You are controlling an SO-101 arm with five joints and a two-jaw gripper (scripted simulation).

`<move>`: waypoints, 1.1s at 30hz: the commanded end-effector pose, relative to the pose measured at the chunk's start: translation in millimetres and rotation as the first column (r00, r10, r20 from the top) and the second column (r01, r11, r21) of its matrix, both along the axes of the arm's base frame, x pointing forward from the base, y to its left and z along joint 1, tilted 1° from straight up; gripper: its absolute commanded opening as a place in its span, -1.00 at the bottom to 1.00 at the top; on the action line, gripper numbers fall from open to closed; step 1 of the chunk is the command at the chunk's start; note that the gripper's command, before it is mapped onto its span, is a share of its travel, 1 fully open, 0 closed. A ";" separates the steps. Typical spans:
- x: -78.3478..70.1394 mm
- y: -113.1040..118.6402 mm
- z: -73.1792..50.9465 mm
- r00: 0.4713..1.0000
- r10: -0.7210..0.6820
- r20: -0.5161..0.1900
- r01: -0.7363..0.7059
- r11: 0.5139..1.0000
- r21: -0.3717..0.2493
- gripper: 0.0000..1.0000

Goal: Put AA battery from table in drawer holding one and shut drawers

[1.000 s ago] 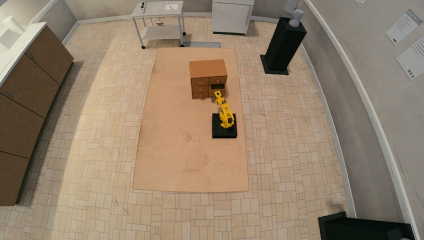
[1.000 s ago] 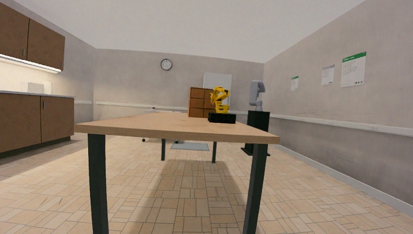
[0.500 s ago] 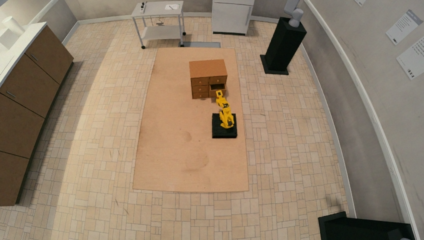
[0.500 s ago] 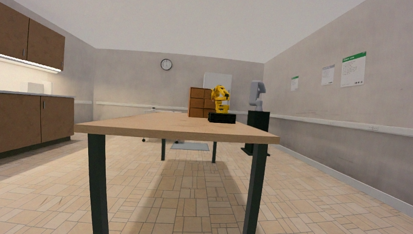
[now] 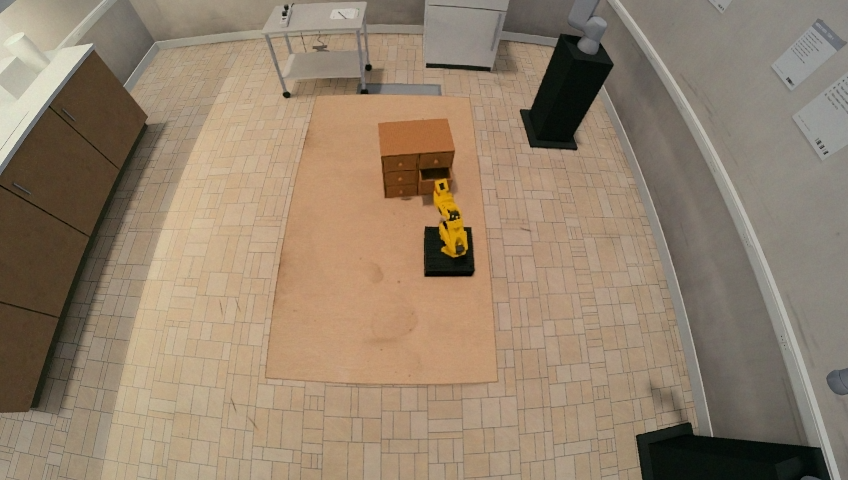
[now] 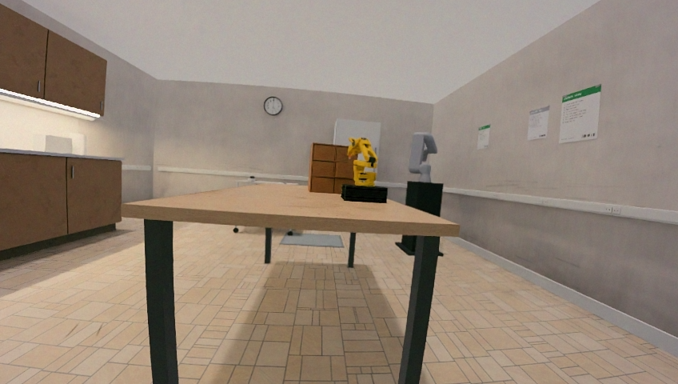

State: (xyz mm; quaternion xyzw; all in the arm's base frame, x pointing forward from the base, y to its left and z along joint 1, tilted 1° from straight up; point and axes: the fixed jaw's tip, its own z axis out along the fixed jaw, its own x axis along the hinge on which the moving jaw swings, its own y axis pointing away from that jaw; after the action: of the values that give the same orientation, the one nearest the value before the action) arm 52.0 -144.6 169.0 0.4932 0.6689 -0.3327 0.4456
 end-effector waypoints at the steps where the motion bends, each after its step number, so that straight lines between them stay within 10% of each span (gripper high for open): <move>1: -1.3 -0.1 8.0 1.000 -0.009 0.017 0.010 0.999 -0.039 -1.00; 33: 8.8 -33.4 8.3 1.000 -0.008 0.023 0.009 0.998 -0.056 -1.00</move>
State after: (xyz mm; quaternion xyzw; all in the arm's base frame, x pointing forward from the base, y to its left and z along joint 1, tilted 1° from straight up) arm 61.2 -175.3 181.1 0.4810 0.6522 -0.3506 0.4694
